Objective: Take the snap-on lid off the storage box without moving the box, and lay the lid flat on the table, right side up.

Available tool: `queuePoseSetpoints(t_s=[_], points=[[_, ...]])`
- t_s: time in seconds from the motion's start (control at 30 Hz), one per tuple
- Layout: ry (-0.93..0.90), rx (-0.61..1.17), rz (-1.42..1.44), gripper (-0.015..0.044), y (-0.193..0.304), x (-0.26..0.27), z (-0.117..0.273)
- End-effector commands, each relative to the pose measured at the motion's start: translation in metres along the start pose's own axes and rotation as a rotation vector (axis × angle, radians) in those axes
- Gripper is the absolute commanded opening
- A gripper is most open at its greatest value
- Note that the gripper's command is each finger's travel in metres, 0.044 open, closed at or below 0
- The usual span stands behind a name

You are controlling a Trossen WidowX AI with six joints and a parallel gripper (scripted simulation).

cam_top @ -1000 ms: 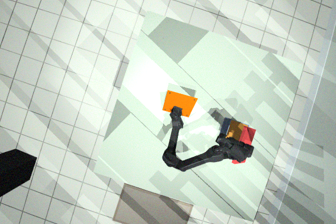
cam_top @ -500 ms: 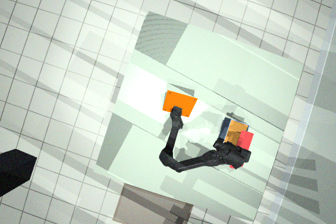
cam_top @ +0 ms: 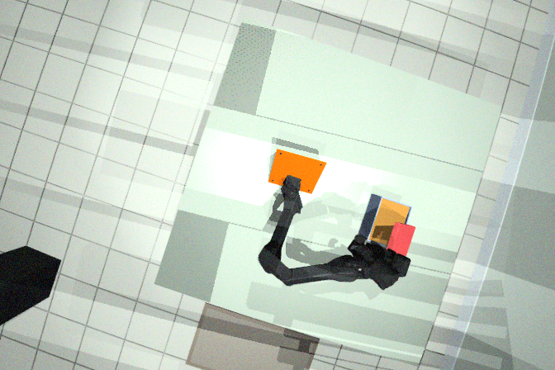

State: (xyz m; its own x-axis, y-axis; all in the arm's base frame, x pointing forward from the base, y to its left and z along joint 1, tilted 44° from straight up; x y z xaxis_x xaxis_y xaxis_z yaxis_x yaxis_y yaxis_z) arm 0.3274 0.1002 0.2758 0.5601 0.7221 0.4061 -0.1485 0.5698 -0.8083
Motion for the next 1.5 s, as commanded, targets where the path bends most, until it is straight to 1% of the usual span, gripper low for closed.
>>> queuePoseSetpoints(t_s=[0.0, 1.47], points=[[-0.01, 0.002, -0.002, 0.0, -0.008, 0.0, 0.002], [-0.01, 0.0, -0.001, 0.0, -0.092, -0.028, 0.012]])
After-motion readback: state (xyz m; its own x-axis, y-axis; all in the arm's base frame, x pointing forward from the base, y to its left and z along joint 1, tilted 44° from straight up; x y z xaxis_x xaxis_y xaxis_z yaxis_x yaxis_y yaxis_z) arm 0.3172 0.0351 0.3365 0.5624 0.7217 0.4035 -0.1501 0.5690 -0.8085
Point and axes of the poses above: the point midway between the two fingers, 35 mm back from their tips, its own z axis back along the fingers, its own x axis across the jaws, y = z × x, the point moved 3 cm from there along z, back along the fingers, and after that the axes turned 13 degrees about z, right-handed, at the moved point
